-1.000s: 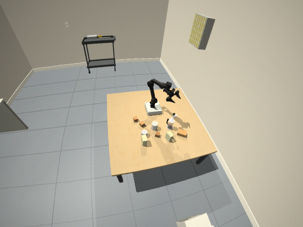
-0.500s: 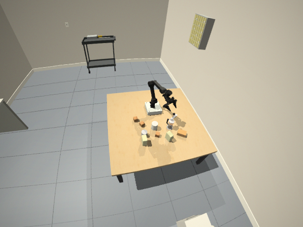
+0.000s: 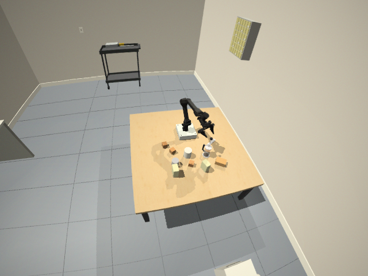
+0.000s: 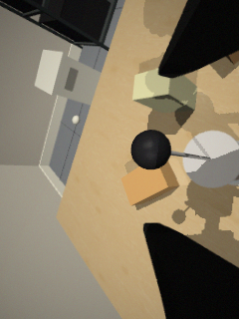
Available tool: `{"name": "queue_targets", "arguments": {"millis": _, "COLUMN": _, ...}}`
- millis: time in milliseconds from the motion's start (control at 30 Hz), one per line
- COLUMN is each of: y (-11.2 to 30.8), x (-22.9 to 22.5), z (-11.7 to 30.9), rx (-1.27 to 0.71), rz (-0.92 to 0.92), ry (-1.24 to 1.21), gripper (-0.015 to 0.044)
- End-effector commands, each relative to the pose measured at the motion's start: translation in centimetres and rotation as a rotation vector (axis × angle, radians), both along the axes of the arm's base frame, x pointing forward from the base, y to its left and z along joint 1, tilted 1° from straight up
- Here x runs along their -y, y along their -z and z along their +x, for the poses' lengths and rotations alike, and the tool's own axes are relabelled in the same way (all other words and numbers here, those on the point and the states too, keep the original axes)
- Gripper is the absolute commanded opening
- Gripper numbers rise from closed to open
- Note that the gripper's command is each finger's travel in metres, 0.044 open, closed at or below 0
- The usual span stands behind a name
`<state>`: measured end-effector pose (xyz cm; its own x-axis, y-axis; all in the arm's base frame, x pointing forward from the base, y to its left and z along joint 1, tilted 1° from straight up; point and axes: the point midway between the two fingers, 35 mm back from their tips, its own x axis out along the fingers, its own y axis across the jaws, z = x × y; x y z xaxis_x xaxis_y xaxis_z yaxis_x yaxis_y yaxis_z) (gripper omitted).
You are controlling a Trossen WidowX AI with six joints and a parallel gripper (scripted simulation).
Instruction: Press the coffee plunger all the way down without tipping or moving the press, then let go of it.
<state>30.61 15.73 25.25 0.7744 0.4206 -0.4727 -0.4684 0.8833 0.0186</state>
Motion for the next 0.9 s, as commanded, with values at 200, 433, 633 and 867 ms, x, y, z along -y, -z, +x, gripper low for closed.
{"name": "queue_targets", "arguments": {"millis": 200, "y": 1.0, "x": -0.6, "z": 1.3, "rx": 0.000, "rz": -0.005, "ry": 0.002, "gripper": 0.0440}}
{"name": "queue_targets", "arguments": {"millis": 433, "y": 1.6, "x": -1.1, "z": 2.2, "rx": 0.000, "rz": -0.005, "ry": 0.003, "gripper": 0.0440}}
{"name": "queue_targets", "arguments": {"millis": 633, "y": 1.7, "x": -1.2, "z": 2.4, "rx": 0.000, "rz": -0.005, "ry": 0.004, "gripper": 0.0361}}
{"name": "queue_targets", "arguments": {"millis": 867, "y": 1.7, "x": -1.2, "z": 2.4, "rx": 0.000, "rz": -0.005, "ry": 0.004, "gripper": 0.0177}}
